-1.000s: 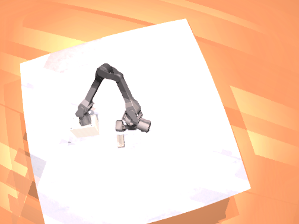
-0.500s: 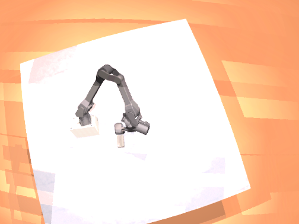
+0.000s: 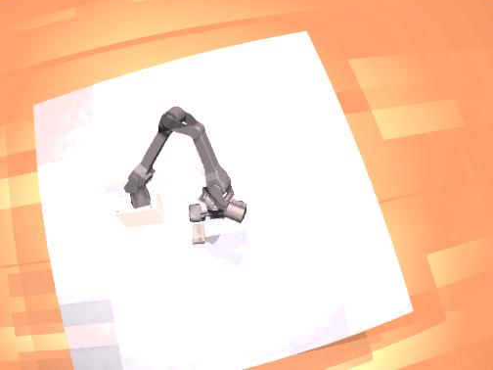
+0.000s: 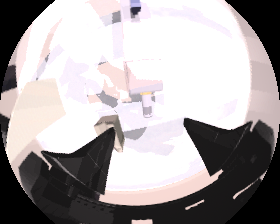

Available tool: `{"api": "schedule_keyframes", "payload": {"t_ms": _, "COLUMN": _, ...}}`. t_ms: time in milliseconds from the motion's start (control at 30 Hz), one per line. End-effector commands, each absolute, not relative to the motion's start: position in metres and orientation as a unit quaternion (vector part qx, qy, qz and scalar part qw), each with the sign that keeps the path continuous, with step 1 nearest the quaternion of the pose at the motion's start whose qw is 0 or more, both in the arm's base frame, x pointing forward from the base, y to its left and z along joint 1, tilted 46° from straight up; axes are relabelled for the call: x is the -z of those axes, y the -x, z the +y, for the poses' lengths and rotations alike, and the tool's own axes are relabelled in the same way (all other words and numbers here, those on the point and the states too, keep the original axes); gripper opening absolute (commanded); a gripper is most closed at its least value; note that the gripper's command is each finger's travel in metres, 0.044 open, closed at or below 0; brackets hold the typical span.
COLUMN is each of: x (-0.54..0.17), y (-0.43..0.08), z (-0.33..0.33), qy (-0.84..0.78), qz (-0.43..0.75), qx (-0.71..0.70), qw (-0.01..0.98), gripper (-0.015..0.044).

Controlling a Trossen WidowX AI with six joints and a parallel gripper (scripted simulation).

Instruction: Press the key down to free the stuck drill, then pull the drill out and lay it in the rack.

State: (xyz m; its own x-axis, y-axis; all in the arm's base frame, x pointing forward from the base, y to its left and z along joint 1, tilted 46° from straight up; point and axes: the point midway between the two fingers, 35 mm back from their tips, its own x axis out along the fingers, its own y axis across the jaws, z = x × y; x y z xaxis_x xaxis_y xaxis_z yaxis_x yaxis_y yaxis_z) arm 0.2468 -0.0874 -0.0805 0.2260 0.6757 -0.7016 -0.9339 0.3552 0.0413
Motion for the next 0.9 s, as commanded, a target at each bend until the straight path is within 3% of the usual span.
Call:
{"api": "schedule_keyframes", "payload": {"t_ms": 0, "x": 0.081, "y": -0.246, "z": -0.088, "qy": 0.203, "qz": 0.324, "qx": -0.533, "qw": 0.755, "gripper": 0.0440}}
{"api": "schedule_keyframes", "payload": {"t_ms": 867, "x": 0.097, "y": -0.256, "z": -0.063, "qy": 0.203, "qz": 0.325, "qx": -0.532, "qw": 0.755, "gripper": 0.0440}}
